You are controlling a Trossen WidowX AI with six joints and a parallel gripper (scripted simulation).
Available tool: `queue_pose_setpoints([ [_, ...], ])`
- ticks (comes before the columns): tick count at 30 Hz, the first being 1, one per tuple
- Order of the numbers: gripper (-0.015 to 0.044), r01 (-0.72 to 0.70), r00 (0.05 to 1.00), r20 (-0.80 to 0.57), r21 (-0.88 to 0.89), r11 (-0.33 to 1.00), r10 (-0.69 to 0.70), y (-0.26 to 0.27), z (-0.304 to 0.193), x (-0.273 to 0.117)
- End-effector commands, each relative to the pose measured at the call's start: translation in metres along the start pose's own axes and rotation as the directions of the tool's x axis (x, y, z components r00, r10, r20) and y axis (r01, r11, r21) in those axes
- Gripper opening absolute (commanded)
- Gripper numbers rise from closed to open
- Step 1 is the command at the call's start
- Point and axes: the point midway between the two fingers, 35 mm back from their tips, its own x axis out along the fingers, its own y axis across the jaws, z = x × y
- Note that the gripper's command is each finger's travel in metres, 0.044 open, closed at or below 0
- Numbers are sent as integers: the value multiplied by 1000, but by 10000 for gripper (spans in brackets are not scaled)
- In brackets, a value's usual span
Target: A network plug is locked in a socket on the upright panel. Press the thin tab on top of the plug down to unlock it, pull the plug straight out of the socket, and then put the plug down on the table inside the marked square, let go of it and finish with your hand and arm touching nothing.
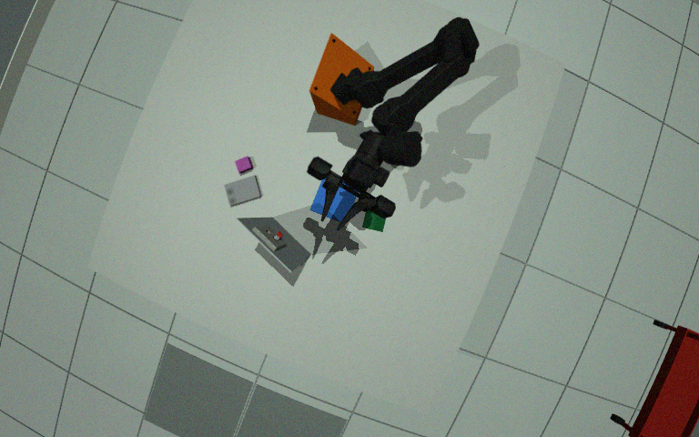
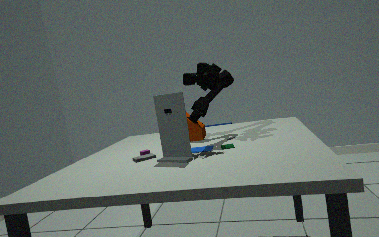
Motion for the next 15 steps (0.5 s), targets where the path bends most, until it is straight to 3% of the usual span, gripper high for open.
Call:
queue_pose_setpoints([
  [1, 156, -3, 1000, -23, 122, 992, 6, -5, -16, 1],
  [15, 156, 26, 997, -69, 571, 820, 16, -25, -60, -1],
])
